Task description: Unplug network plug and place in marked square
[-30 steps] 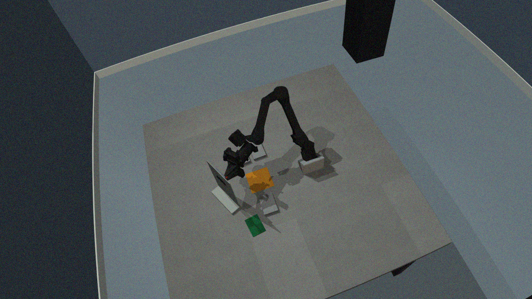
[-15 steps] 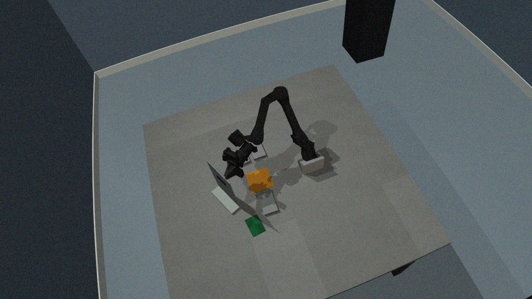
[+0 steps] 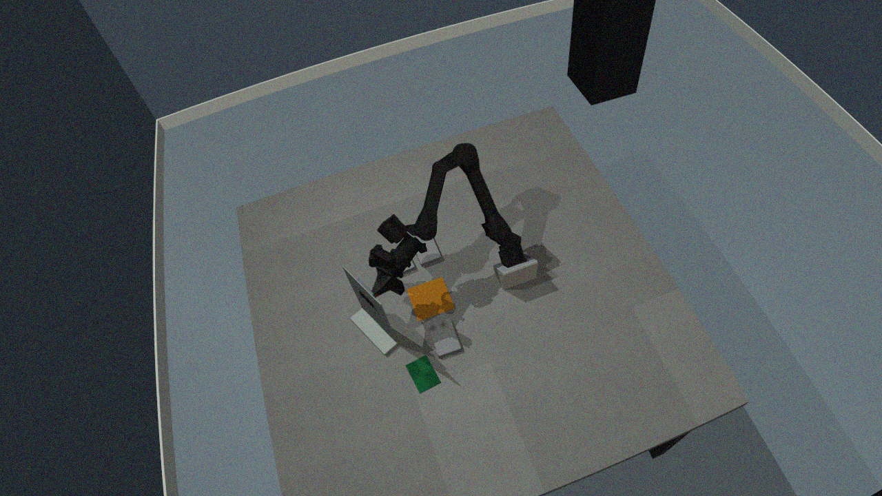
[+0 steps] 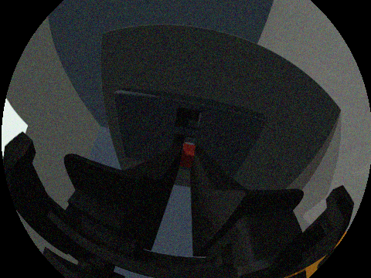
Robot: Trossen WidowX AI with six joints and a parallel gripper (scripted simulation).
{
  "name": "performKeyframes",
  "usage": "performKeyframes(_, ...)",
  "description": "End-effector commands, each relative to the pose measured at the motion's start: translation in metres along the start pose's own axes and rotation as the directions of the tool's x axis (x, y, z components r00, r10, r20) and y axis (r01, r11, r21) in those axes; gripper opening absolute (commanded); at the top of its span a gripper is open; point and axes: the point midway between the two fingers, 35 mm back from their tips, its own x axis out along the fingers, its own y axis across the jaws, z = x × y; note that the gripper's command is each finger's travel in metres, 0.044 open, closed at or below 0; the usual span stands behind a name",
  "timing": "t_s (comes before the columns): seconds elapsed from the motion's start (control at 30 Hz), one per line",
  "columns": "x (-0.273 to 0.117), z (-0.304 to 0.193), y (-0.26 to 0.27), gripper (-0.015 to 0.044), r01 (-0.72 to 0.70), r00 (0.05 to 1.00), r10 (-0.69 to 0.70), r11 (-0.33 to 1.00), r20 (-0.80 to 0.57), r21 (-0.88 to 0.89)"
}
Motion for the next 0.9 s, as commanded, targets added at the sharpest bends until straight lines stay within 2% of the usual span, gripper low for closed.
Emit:
performKeyframes(0.0, -0.001, 0.001, 0.0, 0.0, 0.003, 1.0, -0.003, 1.0, 0.005, 0.002)
performKeyframes(0.87, -0.015, -0.004, 0.0, 0.0, 0.003, 1.0, -0.003, 1.0, 0.004, 0.003)
